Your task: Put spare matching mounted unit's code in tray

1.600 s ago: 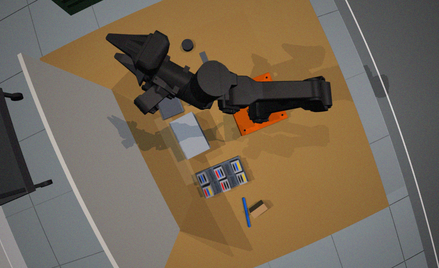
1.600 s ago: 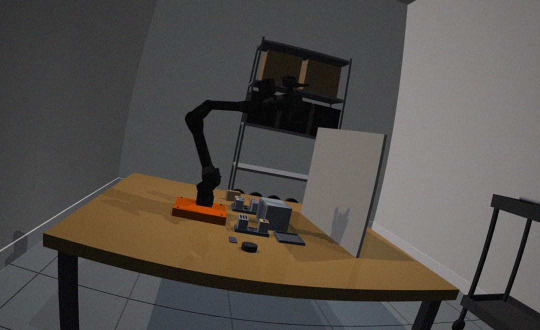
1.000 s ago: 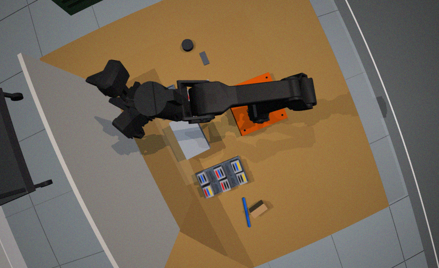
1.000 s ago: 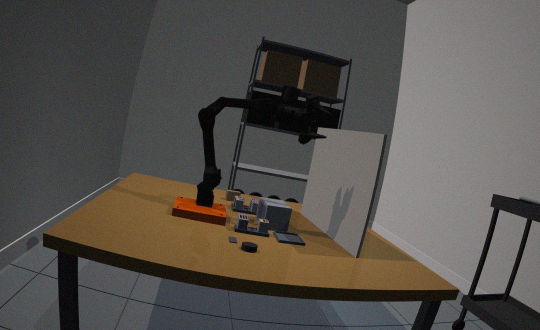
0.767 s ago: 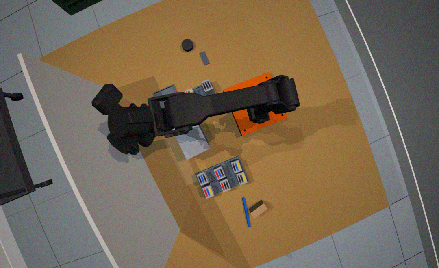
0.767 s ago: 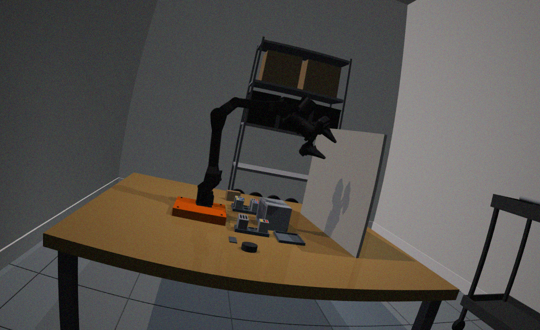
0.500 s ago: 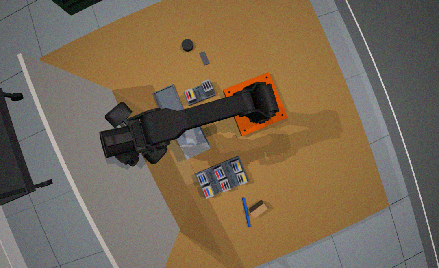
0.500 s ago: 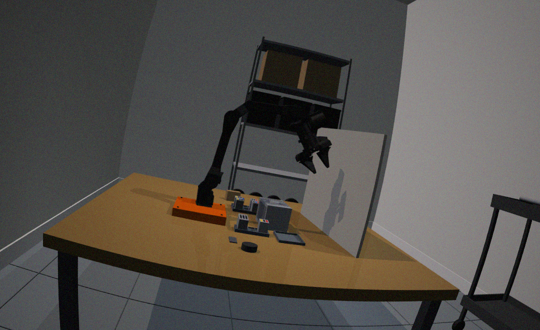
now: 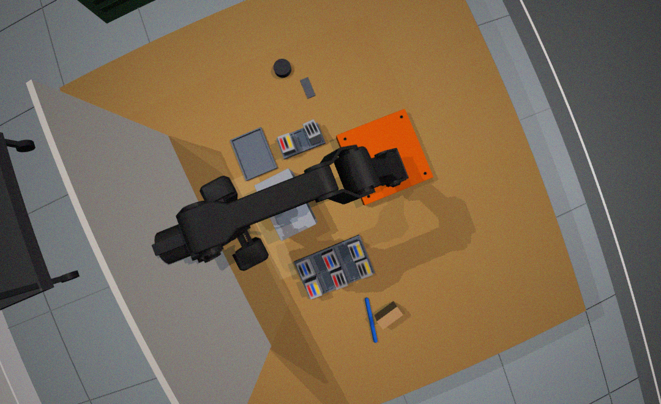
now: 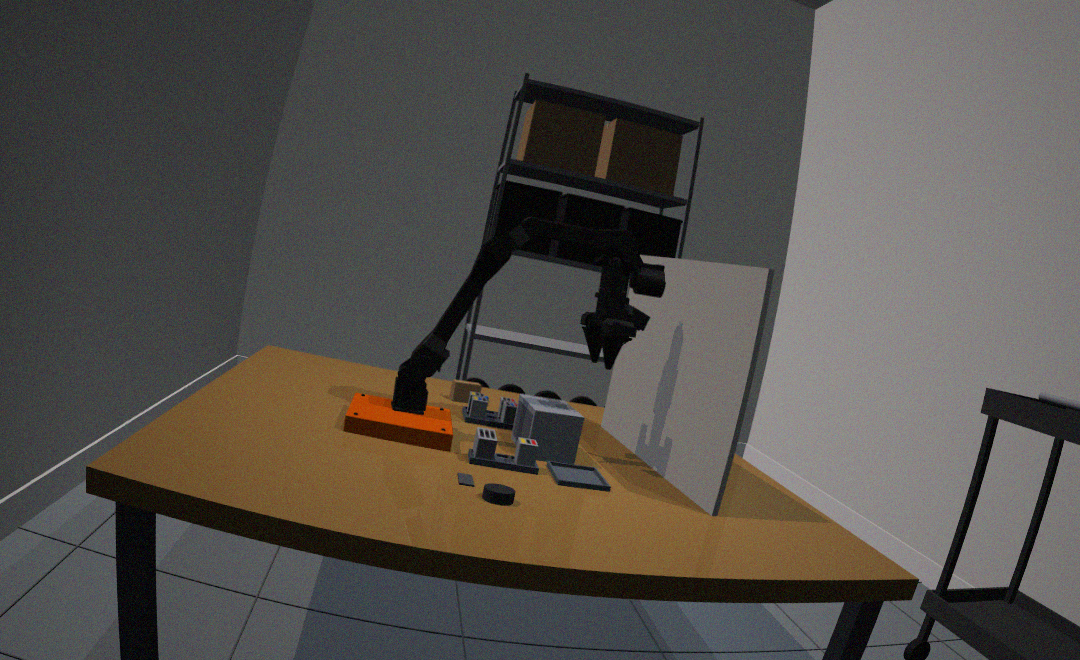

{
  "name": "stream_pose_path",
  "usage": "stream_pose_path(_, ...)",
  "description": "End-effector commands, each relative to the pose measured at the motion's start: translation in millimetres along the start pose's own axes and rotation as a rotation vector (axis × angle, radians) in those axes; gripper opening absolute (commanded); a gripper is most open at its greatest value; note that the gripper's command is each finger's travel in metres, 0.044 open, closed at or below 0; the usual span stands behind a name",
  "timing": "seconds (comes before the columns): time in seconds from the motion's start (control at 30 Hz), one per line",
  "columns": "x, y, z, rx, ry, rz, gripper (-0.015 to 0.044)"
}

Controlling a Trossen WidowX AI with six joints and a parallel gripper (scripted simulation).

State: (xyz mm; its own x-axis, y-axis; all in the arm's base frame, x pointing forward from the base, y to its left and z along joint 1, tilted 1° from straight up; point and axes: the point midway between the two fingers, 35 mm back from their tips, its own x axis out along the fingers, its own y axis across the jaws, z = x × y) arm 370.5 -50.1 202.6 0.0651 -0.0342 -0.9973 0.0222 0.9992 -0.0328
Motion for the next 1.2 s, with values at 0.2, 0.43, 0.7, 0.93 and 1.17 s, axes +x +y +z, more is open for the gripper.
stream_pose_path(0.2,55,3,-2,0.016,0.041,0.015,0.0440)
stream_pose_path(0.43,57,4,-3,0.016,0.042,0.015,0.0440)
stream_pose_path(0.7,57,4,-3,0.016,0.042,0.015,0.0440)
stream_pose_path(0.93,54,65,-20,-0.362,0.039,0.029,0.0440)
stream_pose_path(1.17,50,165,-85,-1.130,0.027,0.057,0.0440)
